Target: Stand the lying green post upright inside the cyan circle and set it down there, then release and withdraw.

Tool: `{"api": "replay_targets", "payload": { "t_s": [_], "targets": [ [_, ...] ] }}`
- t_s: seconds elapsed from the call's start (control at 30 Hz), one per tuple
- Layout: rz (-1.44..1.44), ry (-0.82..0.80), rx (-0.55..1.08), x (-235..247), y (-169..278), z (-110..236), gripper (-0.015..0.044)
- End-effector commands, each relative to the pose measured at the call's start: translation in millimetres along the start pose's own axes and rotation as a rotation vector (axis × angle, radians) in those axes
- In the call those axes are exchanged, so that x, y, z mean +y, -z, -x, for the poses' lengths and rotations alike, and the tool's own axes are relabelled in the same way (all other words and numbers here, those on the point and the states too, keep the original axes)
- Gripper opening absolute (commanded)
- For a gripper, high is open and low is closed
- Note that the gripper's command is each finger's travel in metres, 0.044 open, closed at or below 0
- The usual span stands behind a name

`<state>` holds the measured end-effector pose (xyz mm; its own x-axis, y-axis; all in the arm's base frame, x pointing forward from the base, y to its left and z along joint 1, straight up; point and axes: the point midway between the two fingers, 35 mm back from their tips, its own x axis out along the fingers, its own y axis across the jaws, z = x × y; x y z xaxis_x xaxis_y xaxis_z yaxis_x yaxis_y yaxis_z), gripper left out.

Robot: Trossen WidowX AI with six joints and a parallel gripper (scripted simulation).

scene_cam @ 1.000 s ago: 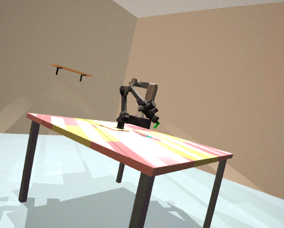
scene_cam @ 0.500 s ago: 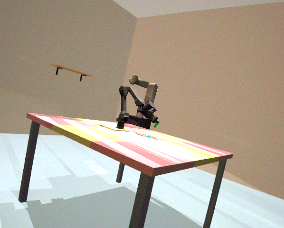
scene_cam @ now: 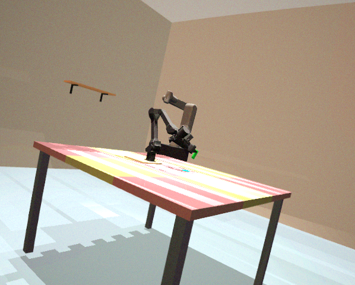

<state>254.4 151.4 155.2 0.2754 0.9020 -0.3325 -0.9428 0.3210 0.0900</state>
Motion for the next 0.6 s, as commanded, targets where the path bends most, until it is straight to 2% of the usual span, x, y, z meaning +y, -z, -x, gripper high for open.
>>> {"api": "replay_targets", "payload": {
  "t_s": [0.0,0.57],
  "targets": [
    [0.009,0.000,-0.025,2,-2,4,0.0023],
    [0.047,-0.020,-0.116,10,0,15,0.0023]
  ]
}}
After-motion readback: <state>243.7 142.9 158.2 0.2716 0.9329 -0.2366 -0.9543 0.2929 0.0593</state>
